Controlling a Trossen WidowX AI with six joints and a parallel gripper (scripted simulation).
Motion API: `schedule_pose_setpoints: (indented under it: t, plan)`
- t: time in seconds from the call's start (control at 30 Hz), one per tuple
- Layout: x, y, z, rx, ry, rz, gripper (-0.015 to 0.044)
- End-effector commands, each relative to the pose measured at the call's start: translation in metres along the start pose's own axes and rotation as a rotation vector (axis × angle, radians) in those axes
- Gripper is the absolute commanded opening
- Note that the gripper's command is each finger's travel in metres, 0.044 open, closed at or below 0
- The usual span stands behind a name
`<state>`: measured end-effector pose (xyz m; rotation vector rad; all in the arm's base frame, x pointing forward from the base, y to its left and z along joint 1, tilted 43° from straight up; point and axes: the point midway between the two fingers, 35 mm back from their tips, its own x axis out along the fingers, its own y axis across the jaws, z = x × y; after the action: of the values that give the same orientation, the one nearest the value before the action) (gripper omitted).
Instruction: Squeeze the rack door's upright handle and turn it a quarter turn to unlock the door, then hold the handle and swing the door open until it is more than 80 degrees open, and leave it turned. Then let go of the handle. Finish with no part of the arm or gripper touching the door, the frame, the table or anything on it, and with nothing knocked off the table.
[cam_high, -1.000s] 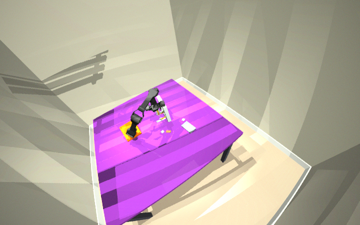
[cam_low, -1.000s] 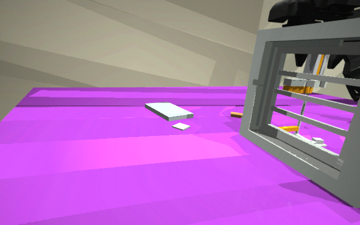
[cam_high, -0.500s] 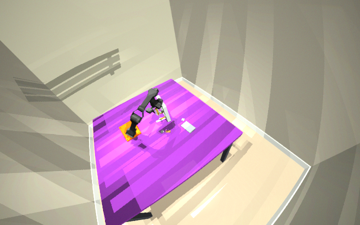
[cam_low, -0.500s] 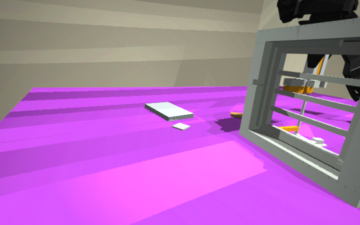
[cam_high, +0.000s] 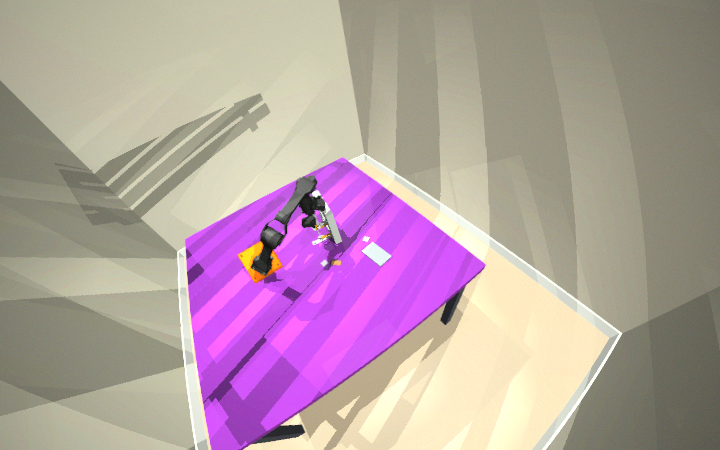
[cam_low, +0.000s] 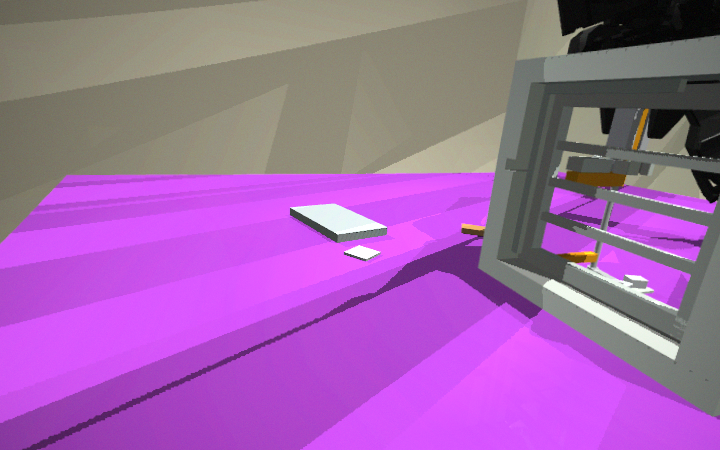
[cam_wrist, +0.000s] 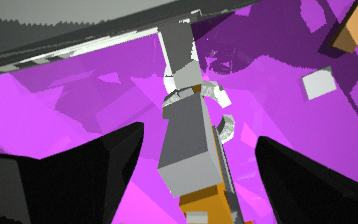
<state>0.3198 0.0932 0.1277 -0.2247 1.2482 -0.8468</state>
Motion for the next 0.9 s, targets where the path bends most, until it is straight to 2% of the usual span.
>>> schedule_pose_setpoints:
  t: [0.0, 0.87]
  plan:
    - [0.0002, 0.0, 0.0, -0.186, 0.001, 0.0, 0.0293]
    - [0.0002, 0.0, 0.0001, -1.471, 0.001, 0.001, 0.0293]
